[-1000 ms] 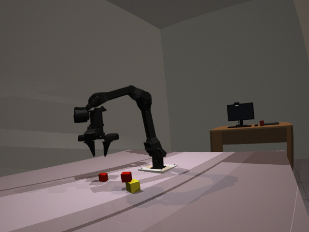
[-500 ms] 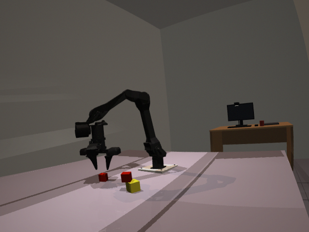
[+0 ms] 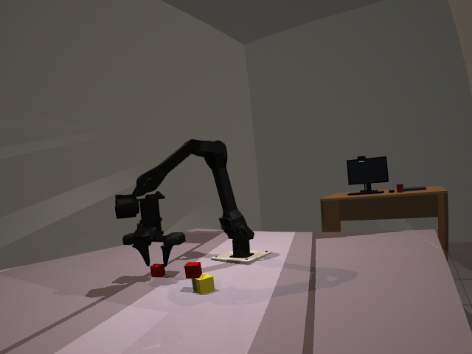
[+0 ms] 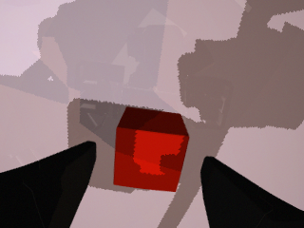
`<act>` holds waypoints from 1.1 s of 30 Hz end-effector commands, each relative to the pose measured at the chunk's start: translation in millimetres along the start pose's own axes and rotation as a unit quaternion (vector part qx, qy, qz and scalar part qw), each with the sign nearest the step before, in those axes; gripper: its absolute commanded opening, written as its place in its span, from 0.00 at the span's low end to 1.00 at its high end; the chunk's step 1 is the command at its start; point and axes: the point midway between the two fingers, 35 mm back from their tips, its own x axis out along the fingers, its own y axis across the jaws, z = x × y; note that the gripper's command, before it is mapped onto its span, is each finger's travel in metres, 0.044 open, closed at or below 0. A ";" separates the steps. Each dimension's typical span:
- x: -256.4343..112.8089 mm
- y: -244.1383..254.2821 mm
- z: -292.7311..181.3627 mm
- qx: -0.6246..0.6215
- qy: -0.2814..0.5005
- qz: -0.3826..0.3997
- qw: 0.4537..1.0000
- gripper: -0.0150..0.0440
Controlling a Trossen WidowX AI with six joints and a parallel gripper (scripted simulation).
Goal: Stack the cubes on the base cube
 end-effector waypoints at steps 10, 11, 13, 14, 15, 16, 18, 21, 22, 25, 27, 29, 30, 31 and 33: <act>14.2 0.5 -1.3 -0.002 0.002 0.000 1.000 0.57; 14.2 0.5 -1.3 -0.002 0.002 0.000 1.000 0.53; 14.2 0.5 -1.3 -0.002 0.002 0.000 1.000 0.44; 14.2 0.5 -1.3 -0.002 0.002 0.000 1.000 0.43; 14.2 0.5 -1.3 -0.002 0.002 0.000 1.000 0.43; 14.2 0.5 -1.3 -0.002 0.002 0.000 1.000 0.43; 12.2 0.2 -1.0 -0.002 0.002 0.000 1.000 0.43; 3.7 -1.0 0.1 -0.002 0.002 0.000 1.000 0.43; 0.7 -1.4 0.5 -0.002 0.002 0.000 1.000 0.43; -8.6 -2.3 1.4 -0.002 0.002 0.000 1.000 0.43; -14.8 -2.8 1.9 -0.002 0.002 -0.001 1.000 0.43; -21.0 -3.1 2.3 -0.002 0.002 -0.001 1.000 0.43; -24.1 -3.3 2.4 -0.002 0.002 -0.001 1.000 0.43; -27.3 -3.4 2.6 -0.002 0.002 -0.001 1.000 0.43; -33.6 -3.5 2.8 -0.002 0.002 -0.001 1.000 0.43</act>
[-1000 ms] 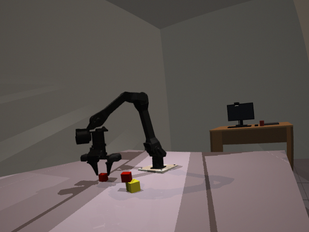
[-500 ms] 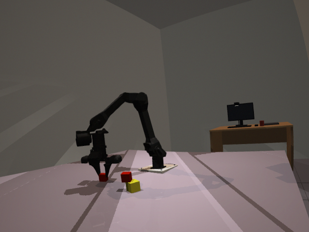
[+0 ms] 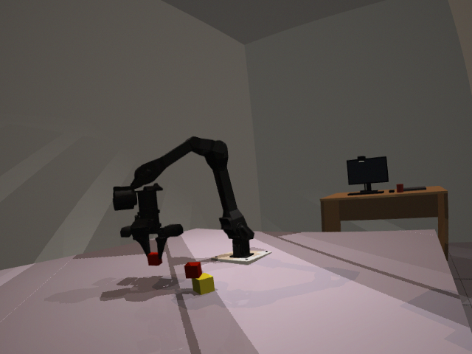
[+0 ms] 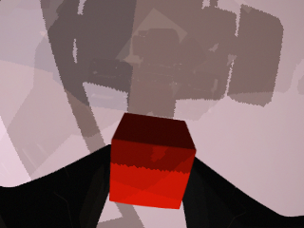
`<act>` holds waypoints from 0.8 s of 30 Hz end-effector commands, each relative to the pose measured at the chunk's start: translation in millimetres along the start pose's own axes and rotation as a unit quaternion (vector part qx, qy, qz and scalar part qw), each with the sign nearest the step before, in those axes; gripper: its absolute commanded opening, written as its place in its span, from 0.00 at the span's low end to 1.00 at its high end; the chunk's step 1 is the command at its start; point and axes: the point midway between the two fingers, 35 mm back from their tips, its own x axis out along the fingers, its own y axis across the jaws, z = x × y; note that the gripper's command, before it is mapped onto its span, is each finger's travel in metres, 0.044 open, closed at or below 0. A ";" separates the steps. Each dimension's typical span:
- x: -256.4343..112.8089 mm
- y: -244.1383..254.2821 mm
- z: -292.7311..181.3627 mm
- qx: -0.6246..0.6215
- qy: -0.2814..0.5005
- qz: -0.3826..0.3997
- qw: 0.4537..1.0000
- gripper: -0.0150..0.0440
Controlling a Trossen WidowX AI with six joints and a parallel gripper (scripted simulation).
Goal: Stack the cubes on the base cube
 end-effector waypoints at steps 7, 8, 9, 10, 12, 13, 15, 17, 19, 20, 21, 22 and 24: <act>-31.4 -0.2 -0.1 0.001 0.001 -0.002 1.000 0.43; -34.6 0.0 -0.2 0.001 0.001 -0.002 1.000 0.43; -37.7 0.2 -0.4 0.001 0.001 -0.002 1.000 0.43; -40.9 0.4 -0.5 0.001 0.001 -0.002 1.000 0.43; -47.3 1.0 -1.0 0.001 0.001 -0.002 1.000 0.43; -50.5 1.4 -1.2 0.001 0.001 -0.002 1.000 0.43; -56.9 2.2 -1.8 0.001 0.001 -0.002 1.000 0.43; -63.3 3.1 -2.5 0.001 0.001 -0.002 1.000 0.43; -69.1 4.0 -3.2 0.001 0.001 -0.002 1.000 0.43; -70.6 4.2 -3.4 0.001 0.001 -0.002 1.000 0.43; -71.2 4.3 -3.5 0.001 0.001 -0.002 1.000 0.43; -71.2 4.7 -3.0 0.003 0.001 -0.002 1.000 0.43; -71.1 7.4 0.4 0.018 0.000 -0.002 1.000 0.43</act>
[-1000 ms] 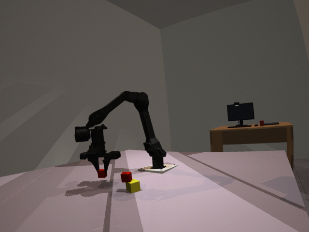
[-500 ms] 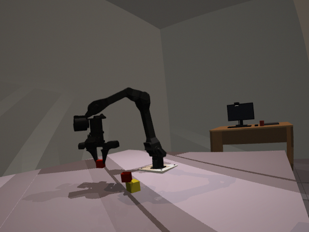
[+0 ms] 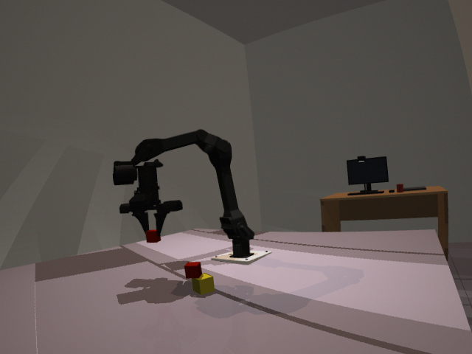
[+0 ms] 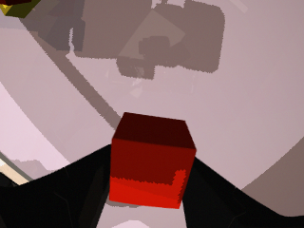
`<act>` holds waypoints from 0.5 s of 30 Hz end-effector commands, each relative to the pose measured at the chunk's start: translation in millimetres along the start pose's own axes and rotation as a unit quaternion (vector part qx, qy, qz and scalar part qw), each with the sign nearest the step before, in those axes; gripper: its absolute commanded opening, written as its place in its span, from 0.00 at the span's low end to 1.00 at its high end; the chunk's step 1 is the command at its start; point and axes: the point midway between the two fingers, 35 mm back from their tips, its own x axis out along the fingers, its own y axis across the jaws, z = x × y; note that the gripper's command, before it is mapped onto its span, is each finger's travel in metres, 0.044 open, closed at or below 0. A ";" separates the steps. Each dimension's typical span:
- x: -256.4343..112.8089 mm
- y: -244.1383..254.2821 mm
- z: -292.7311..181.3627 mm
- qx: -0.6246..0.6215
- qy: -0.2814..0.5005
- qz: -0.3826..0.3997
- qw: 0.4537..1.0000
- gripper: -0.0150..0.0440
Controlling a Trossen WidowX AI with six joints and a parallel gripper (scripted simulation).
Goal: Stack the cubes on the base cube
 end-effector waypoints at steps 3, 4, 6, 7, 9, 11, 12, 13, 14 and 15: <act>-1.3 9.1 9.7 0.045 0.001 0.000 0.999 0.43; -1.2 11.3 12.2 0.056 0.001 0.000 0.998 0.43; -1.1 15.7 17.0 0.078 0.001 -0.001 0.997 0.43; -1.1 18.0 19.4 0.089 0.001 -0.001 0.996 0.43; -0.9 22.6 24.1 0.111 0.001 -0.001 0.994 0.43; -0.8 27.3 28.7 0.133 0.000 -0.001 0.991 0.43; -0.8 29.6 30.9 0.144 0.000 -0.001 0.990 0.43; -0.7 32.0 33.1 0.155 0.000 -0.001 0.988 0.43; -0.6 34.5 35.4 0.165 0.000 -0.001 0.986 0.43; -0.6 36.9 37.5 0.176 0.000 -0.001 0.984 0.43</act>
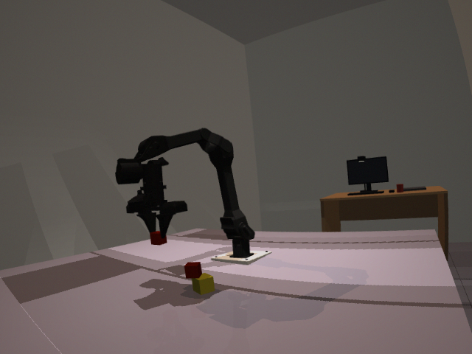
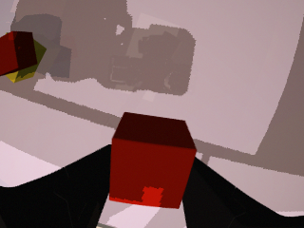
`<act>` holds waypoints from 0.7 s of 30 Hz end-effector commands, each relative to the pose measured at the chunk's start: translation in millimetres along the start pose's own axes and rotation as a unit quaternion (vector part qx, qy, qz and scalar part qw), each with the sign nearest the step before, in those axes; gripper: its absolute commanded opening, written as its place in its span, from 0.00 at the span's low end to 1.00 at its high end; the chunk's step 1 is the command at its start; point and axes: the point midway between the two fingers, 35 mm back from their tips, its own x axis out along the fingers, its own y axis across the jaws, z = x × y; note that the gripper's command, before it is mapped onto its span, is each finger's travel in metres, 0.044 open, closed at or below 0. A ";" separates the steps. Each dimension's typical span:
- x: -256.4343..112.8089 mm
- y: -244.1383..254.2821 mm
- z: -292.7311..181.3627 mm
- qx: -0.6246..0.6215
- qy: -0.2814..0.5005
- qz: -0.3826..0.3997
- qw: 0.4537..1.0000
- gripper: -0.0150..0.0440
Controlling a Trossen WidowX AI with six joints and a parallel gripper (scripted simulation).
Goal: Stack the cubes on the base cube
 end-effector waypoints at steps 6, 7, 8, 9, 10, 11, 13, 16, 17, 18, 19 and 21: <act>0.8 25.9 11.5 0.096 -0.002 0.000 0.995 0.43; 0.8 29.0 12.7 0.107 -0.002 0.000 0.994 0.43; 0.9 32.1 13.8 0.118 -0.002 0.000 0.993 0.43; 1.0 35.2 14.9 0.129 -0.002 0.000 0.992 0.43; 1.0 38.3 15.9 0.140 -0.002 0.000 0.990 0.43; 1.1 41.5 16.9 0.151 -0.002 0.001 0.989 0.43; 1.2 47.8 18.8 0.172 -0.002 0.001 0.985 0.43; 1.5 57.3 21.5 0.205 -0.003 0.001 0.979 0.43; 1.5 60.5 22.3 0.216 -0.003 0.001 0.976 0.43; 1.6 63.7 23.1 0.226 -0.003 0.001 0.974 0.43; 1.7 66.9 23.8 0.237 -0.003 0.001 0.971 0.43; 1.8 73.3 25.2 0.259 -0.003 0.001 0.966 0.43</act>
